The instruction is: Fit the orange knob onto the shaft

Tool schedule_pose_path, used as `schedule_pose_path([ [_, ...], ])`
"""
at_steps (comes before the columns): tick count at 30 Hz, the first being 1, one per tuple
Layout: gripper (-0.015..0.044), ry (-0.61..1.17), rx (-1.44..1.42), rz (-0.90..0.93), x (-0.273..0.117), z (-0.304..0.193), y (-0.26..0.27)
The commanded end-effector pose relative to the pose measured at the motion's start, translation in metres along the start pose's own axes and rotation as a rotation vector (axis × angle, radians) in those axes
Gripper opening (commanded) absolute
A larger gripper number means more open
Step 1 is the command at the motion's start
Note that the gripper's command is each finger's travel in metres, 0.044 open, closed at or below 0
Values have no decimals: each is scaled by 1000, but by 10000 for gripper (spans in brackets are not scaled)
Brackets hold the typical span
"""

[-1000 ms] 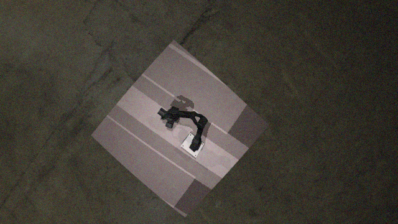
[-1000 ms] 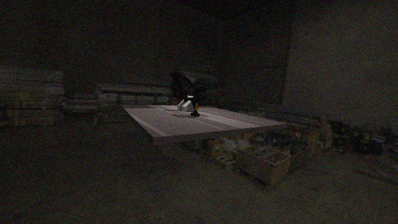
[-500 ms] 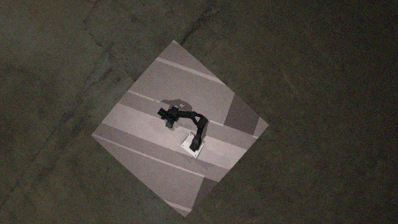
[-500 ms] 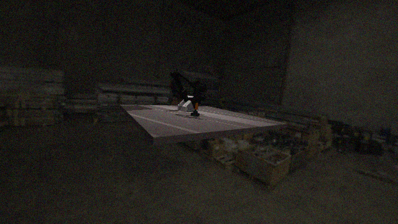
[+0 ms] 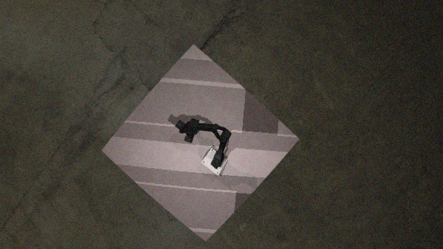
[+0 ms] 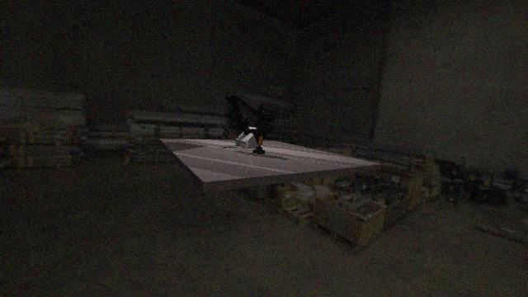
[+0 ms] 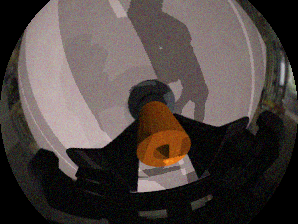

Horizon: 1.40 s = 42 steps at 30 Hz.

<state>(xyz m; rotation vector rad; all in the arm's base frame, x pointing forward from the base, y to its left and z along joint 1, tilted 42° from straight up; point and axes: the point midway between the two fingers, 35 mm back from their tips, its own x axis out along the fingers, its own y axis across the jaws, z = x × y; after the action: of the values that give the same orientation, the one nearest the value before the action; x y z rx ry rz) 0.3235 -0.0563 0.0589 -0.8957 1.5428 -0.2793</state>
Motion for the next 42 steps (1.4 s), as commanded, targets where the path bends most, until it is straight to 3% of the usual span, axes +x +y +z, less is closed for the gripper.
schedule_pose_path([
  [1, 0, -7, 7, 2, -5, 0, 0],
  [42, 0, -7, -98, 1, -3, 1, -1],
])
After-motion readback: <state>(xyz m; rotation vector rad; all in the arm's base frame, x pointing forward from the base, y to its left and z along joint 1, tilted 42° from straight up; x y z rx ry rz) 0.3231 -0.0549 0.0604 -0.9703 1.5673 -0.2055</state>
